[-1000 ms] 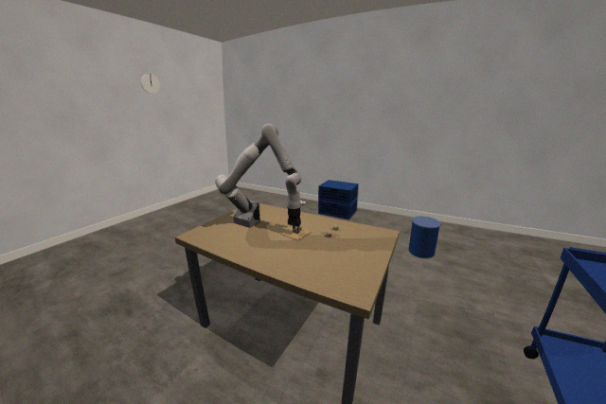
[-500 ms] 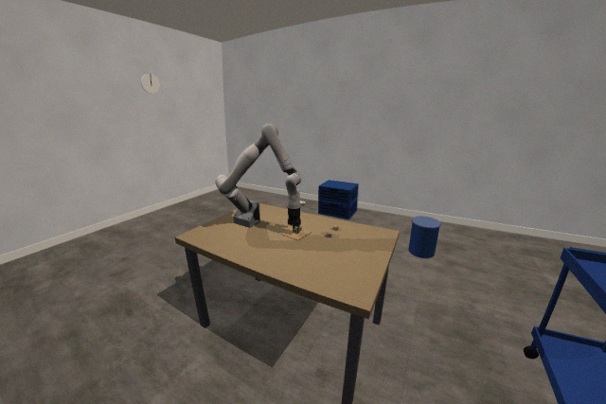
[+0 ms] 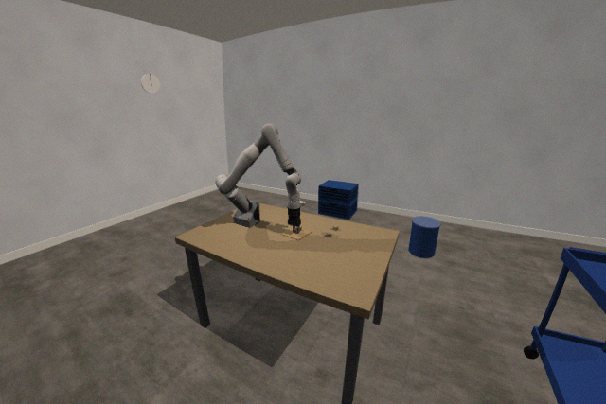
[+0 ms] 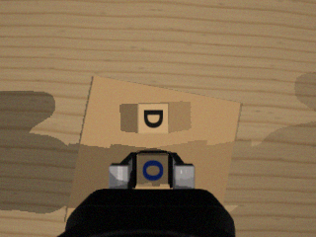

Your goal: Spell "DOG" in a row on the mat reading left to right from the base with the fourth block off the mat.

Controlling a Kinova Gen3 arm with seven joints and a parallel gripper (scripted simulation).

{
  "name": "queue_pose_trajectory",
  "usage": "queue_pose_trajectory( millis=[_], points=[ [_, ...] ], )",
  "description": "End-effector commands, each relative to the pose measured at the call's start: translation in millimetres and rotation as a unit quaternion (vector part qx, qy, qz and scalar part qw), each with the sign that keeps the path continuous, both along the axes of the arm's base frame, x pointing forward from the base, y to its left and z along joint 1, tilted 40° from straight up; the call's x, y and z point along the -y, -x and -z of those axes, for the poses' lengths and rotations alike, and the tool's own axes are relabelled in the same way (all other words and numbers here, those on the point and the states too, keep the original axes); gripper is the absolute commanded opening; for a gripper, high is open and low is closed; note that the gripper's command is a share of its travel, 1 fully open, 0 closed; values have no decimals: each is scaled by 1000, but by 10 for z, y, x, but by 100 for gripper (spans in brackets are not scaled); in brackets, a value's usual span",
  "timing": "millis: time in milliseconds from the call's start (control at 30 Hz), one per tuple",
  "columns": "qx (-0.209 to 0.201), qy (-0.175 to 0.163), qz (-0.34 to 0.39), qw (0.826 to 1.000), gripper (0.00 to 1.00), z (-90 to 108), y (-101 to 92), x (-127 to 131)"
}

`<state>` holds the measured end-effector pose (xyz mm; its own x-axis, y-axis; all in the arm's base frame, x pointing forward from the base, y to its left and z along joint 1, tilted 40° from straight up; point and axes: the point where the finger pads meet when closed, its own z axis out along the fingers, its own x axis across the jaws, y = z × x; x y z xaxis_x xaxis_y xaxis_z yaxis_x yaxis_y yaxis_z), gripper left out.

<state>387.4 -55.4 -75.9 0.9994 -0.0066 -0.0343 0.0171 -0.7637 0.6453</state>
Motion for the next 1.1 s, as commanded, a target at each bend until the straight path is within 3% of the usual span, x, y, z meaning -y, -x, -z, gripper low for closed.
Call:
queue_pose_trajectory(
  millis=[0, 1067],
  points=[
    [1, 0, -1, 1000, 49, -3, -5, -7],
    [1, 0, -1, 1000, 49, 28, -4, 19]
  ],
)
